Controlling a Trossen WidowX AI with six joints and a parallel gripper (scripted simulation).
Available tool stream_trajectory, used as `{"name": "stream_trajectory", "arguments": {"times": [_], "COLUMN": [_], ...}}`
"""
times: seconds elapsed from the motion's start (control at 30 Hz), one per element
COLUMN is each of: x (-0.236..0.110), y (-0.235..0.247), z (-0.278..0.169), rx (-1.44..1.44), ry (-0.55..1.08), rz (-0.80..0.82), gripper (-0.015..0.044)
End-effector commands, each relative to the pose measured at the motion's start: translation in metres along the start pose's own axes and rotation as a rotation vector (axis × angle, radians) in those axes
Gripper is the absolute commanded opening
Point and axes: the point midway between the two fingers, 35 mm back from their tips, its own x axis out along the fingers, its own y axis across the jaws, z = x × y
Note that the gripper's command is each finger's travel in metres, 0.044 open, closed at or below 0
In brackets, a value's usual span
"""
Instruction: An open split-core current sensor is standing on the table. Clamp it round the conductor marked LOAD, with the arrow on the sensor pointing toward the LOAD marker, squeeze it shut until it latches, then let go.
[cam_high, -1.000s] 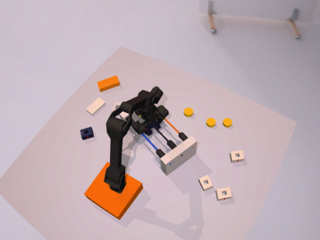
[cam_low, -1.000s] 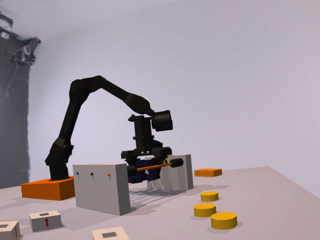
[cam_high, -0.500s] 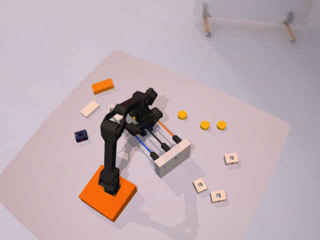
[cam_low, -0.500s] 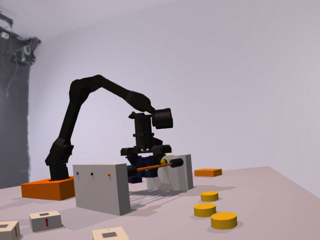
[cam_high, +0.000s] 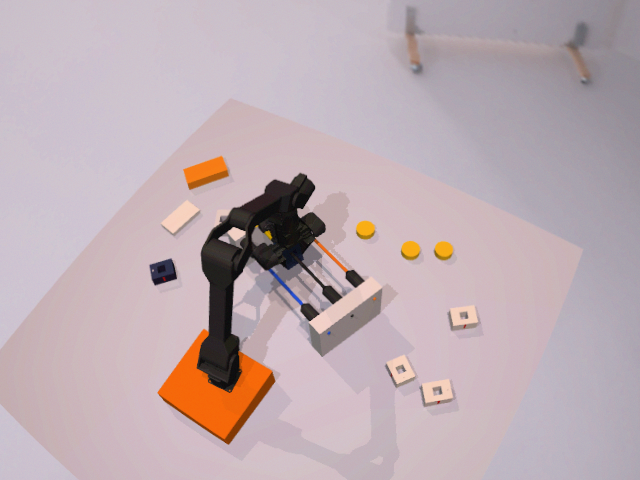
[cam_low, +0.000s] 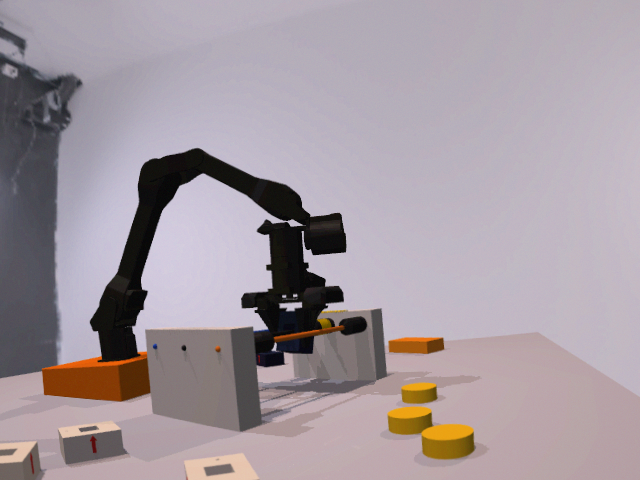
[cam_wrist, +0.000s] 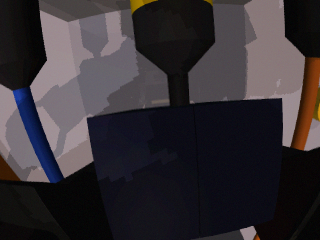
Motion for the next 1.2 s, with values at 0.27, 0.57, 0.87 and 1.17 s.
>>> {"name": "stream_trajectory", "arguments": {"times": [0.27, 0.57, 0.87, 1.17], "x": [0.0002, -0.0025, 0.0, 0.0], "y": [0.0, 0.0001, 0.0002, 0.0002], "z": [0.0, 0.0017, 0.0003, 0.0003], "rx": [0.0, 0.0, -0.001, -0.001], "ry": [0.0, 0.0, 0.0, 0.0], "rz": [0.0, -0.007, 0.0, 0.0], "gripper": [0.021, 0.044, 0.0204, 0.0103]}}
